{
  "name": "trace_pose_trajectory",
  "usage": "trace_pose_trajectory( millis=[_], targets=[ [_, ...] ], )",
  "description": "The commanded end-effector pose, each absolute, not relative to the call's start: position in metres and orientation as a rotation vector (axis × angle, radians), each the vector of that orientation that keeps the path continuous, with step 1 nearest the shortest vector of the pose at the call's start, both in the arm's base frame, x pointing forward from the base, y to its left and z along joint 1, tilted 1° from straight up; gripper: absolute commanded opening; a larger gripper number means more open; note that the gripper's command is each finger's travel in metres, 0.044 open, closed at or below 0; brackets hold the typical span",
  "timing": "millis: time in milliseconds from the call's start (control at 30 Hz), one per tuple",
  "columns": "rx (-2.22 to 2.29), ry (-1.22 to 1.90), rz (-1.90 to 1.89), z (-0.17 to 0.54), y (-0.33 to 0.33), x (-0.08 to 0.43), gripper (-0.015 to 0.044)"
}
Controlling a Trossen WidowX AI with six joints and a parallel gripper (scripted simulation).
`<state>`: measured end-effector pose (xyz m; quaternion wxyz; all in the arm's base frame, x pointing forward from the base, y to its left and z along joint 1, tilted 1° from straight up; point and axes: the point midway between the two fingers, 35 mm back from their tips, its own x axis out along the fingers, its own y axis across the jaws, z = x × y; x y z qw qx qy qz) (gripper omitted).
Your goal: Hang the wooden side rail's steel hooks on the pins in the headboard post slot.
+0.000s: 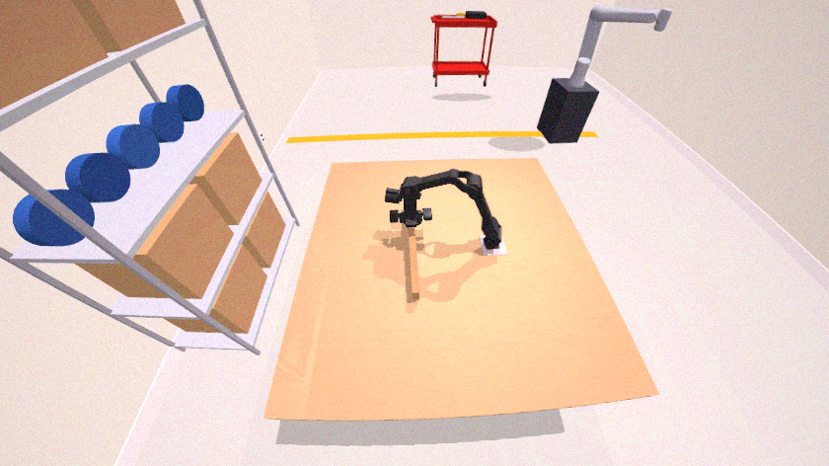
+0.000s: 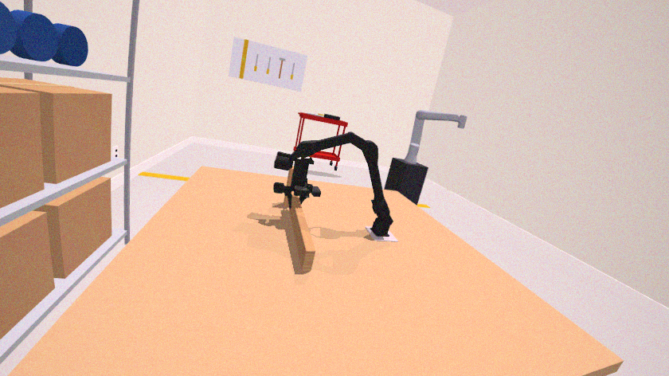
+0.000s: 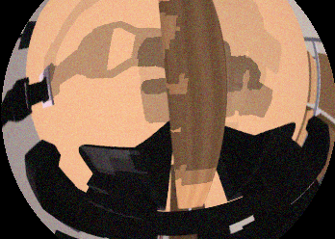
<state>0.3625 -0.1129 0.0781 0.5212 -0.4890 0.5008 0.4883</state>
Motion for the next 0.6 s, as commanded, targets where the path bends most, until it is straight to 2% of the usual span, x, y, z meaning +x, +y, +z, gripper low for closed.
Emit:
trace_pose_trajectory(
  millis=[0, 567],
  targets=[
    [-1.182, 1.199, 1.165, 0.0804, -0.115, 0.3626, 0.0],
    [-1.182, 1.199, 1.165, 0.0817, -0.1164, 0.3637, 0.0]
  ],
)
